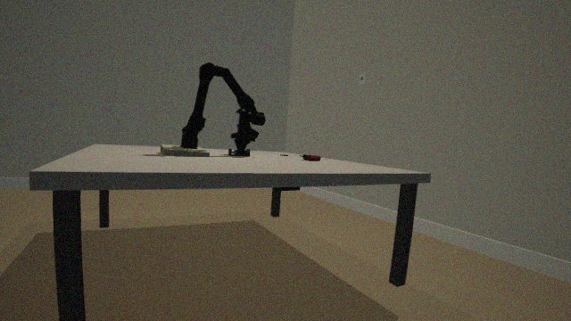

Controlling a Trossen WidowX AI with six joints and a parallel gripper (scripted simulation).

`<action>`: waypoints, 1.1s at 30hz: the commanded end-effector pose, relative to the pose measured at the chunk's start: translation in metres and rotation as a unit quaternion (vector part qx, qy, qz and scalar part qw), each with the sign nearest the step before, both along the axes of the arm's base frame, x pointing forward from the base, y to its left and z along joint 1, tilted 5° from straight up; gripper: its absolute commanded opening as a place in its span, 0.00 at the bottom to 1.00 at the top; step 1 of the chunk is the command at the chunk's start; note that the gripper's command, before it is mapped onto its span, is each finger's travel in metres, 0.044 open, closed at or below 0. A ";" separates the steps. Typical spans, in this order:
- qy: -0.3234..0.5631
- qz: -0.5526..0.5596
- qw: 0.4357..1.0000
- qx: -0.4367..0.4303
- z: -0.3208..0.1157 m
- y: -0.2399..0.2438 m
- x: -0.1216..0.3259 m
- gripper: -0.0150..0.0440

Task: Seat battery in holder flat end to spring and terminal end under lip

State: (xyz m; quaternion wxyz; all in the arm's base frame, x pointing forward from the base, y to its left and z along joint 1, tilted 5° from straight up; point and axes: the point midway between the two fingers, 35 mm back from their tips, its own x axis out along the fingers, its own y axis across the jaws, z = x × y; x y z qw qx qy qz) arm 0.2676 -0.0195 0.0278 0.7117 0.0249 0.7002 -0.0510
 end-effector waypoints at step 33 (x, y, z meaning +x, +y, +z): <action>0.000 0.000 1.000 0.001 0.088 0.007 -0.002 1.00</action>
